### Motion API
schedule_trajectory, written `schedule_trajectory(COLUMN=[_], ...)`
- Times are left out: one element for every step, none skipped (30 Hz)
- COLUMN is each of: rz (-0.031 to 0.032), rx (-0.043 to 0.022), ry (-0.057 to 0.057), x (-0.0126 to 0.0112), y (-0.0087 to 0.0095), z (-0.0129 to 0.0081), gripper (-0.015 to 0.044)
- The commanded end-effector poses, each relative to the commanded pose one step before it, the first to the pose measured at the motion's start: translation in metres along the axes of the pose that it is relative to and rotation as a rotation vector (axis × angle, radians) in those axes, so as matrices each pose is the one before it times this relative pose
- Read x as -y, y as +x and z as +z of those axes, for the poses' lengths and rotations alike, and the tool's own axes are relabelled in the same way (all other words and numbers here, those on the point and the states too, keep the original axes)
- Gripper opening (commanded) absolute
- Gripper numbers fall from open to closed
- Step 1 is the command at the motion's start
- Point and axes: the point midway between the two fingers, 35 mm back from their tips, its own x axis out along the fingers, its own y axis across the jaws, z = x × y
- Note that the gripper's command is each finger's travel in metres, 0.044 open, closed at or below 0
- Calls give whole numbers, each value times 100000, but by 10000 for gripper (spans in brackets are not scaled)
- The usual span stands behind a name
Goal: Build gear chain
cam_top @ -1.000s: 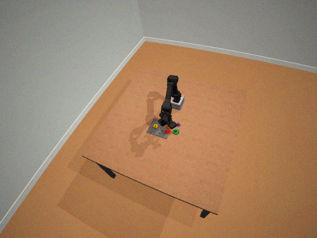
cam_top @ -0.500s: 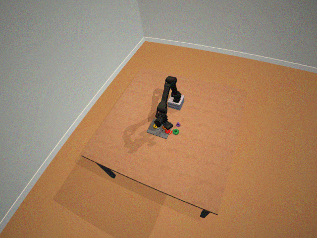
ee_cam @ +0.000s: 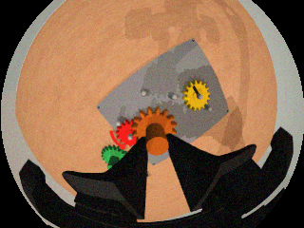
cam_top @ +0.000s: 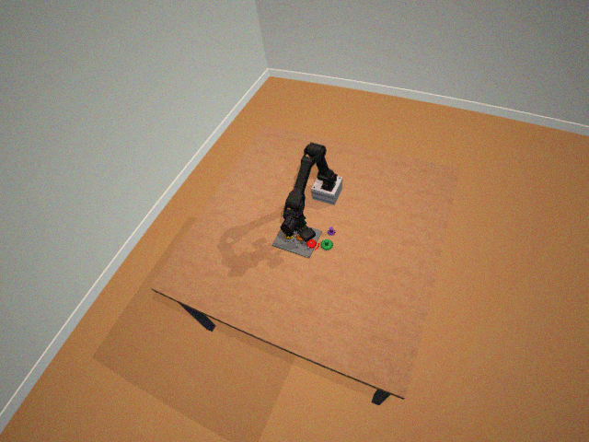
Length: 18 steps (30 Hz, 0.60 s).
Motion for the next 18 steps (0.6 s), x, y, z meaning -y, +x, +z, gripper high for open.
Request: schedule_trajectory(rz=[664,0,0,0,0,0,0,0,0,0,0,0,0,0,0,0,0,0], rx=[320,0,0,0,0,0,0,0,0,0,0,0,0,0,0,1,0,0], ry=[-584,0,0,0,0,0,0,0,0,0,0,0,0,0,0,0,-220,-421], x=[-37,0,0,0,0,0,0,0,0,0,0,0,0,0,0,-4,-4,-5], y=[-92,0,0,0,0,0,0,0,0,0,0,0,0,0,0,19,25,37], z=[245,0,0,0,0,0,0,0,0,0,0,0,0,0,0,8,4,2], gripper=[0,0,0,0,0,0,0,0,0,0,0,0,0,0,0,0,0,0])
